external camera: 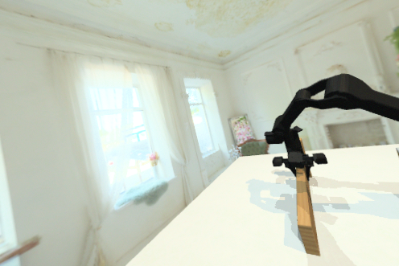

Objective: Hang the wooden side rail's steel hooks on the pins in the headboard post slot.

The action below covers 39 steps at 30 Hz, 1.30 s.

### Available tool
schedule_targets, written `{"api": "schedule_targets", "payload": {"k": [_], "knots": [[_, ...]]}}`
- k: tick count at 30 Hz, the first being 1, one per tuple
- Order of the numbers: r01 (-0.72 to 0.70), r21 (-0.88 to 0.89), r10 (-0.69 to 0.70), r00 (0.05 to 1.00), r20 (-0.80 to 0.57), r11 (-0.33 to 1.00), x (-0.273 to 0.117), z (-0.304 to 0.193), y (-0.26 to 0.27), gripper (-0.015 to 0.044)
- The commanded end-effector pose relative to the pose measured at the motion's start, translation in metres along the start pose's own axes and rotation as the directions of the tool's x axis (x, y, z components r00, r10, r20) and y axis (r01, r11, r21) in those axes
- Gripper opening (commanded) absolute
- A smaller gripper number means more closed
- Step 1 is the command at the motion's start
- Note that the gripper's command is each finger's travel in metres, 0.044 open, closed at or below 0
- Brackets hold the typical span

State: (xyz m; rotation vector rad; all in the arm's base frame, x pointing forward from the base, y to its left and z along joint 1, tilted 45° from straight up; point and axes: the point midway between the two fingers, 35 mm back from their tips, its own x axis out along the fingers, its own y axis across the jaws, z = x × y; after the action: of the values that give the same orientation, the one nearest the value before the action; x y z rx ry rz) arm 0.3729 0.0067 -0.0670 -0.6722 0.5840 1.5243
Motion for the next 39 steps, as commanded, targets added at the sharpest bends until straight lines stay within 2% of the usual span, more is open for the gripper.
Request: {"api": "schedule_targets", "payload": {"k": [1, 39], "knots": [[0.013, 0.001, -0.013, 1.000, -0.002, 1.000, -0.0042, -0.0037, -0.0002, 0.0000], [0.013, 0.001, -0.013, 1.000, -0.002, 1.000, -0.0064, -0.0068, -0.0013, 0.0000]]}}
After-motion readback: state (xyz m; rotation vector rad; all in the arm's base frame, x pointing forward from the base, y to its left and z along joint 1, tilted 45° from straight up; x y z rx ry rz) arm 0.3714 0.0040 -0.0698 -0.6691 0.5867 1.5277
